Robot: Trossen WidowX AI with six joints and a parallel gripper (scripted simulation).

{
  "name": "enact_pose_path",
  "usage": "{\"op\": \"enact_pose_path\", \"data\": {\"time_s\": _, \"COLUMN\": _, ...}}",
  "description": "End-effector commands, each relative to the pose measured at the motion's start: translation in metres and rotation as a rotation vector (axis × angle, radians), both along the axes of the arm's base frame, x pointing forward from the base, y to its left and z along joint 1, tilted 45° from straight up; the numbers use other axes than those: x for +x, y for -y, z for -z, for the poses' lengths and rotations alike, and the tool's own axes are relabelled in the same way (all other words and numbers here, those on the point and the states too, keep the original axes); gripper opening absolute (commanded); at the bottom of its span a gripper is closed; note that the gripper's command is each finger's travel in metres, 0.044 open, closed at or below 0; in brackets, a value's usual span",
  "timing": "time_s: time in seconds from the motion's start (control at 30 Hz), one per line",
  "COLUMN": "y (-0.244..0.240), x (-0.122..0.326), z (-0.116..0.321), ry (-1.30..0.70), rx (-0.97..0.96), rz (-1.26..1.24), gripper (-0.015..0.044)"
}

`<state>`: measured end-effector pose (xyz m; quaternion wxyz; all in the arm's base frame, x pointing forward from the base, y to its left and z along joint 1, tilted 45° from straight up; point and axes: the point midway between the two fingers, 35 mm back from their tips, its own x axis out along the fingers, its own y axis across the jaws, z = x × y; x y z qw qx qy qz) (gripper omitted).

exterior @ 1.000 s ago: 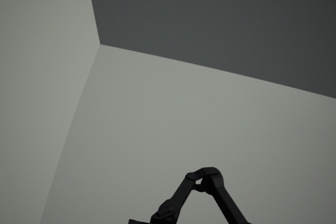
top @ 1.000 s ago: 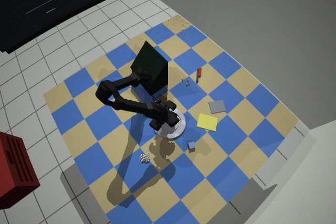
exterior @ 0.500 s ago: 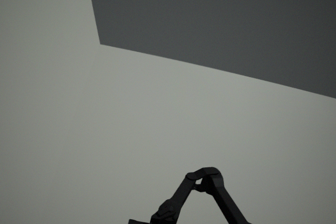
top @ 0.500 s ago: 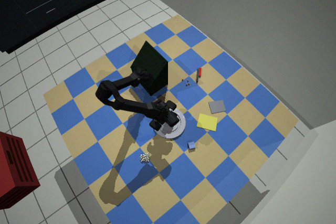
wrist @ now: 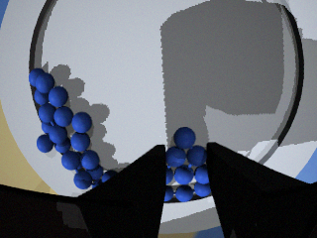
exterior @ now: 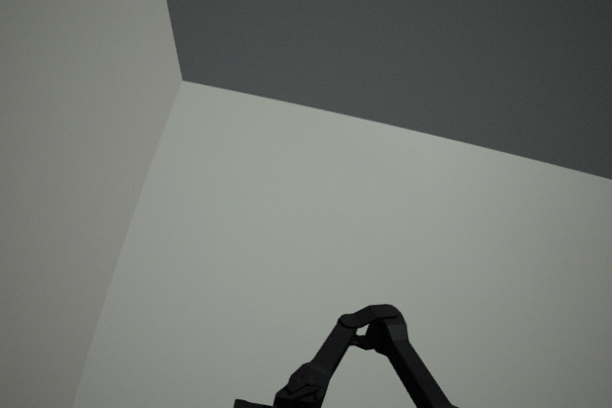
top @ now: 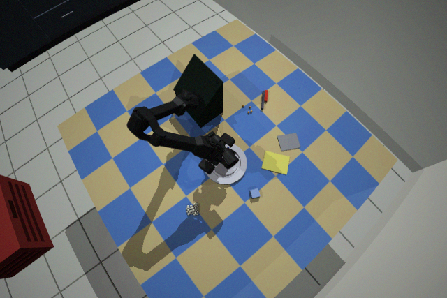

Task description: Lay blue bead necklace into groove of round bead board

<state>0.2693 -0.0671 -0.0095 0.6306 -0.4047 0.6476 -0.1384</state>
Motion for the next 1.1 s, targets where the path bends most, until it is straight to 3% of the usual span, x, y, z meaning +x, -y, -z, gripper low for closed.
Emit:
{"op": "enact_pose_path", "data": {"time_s": 0.0, "y": -0.0027, "x": -0.0007, "z": -0.0027, "ry": -0.001, "rx": -0.003, "rz": -0.003, "gripper": 0.0000}}
{"op": "enact_pose_path", "data": {"time_s": 0.6, "y": 0.0022, "x": 0.0071, "z": -0.0066, "ry": -0.002, "rx": -0.005, "rz": -0.005, "gripper": 0.0000}}
{"op": "enact_pose_path", "data": {"time_s": 1.07, "y": 0.0006, "x": 0.0066, "z": -0.0082, "ry": -0.002, "rx": -0.003, "rz": -0.002, "gripper": 0.0368}}
